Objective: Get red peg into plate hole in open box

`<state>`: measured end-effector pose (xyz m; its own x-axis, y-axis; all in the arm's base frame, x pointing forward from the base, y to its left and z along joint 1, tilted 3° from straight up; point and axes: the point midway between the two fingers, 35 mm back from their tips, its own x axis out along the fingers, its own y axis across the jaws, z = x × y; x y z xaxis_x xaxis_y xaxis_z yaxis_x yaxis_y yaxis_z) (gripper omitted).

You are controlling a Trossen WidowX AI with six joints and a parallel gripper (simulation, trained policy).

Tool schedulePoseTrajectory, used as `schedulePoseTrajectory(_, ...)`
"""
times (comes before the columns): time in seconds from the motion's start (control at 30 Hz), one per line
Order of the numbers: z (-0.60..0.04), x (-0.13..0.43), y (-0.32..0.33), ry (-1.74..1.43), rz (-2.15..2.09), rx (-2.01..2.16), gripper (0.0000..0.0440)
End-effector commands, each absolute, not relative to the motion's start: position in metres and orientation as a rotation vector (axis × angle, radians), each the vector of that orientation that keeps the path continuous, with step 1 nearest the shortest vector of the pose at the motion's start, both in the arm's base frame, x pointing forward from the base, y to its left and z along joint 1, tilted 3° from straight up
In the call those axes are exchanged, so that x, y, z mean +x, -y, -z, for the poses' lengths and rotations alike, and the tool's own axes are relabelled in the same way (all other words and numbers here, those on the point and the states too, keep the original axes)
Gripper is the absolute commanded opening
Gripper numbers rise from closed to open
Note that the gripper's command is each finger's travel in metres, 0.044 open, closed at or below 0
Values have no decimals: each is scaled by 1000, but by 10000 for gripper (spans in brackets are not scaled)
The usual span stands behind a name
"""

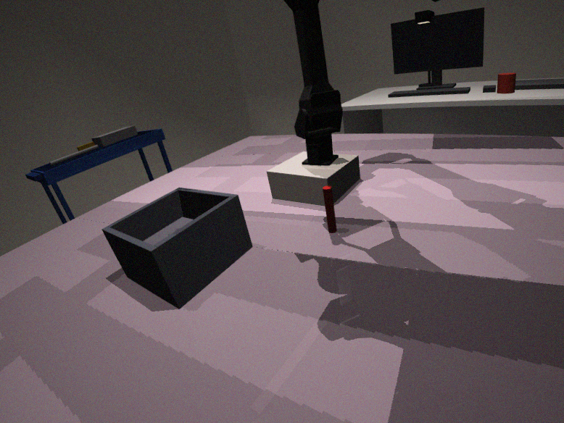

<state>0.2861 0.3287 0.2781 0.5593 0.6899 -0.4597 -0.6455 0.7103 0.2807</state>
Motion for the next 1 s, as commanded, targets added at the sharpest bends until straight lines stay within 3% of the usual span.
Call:
schedulePoseTrajectory(0.0, -265, 290, -297, -665, -686, 121, 440)
schedulePoseTrajectory(0.97, -128, 234, -142, -1274, 134, 360, 440)
